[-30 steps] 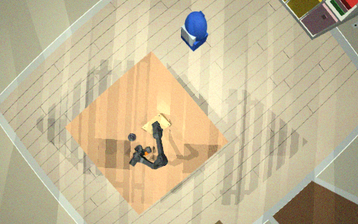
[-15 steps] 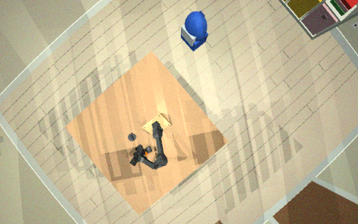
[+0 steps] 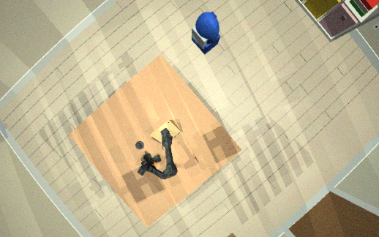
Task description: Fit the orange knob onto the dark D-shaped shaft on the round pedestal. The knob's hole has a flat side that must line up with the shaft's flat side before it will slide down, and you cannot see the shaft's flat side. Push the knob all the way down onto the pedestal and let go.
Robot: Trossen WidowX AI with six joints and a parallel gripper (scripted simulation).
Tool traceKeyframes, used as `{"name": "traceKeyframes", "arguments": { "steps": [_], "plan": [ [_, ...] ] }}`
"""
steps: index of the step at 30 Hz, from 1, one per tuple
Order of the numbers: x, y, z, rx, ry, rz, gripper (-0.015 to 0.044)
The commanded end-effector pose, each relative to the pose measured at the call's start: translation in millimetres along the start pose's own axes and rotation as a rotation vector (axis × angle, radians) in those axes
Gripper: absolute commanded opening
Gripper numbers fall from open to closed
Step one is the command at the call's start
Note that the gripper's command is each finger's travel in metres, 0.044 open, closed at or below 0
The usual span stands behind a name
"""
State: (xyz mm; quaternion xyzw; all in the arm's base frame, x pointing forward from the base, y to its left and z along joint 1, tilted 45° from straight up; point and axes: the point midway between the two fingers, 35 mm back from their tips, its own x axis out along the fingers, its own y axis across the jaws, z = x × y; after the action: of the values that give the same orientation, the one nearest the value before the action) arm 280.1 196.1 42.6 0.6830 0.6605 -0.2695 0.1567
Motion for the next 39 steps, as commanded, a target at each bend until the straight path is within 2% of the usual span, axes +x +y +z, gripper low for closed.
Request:
{"name": "traceKeyframes", "arguments": {
  "steps": [1, 39],
  "plan": [
    [0, 0, 1, 0.005, -0.002, 0.001, 0.0179],
    [-12, 0, -35, -0.002, -0.559, -0.001, 0.0179]
  ]
}}
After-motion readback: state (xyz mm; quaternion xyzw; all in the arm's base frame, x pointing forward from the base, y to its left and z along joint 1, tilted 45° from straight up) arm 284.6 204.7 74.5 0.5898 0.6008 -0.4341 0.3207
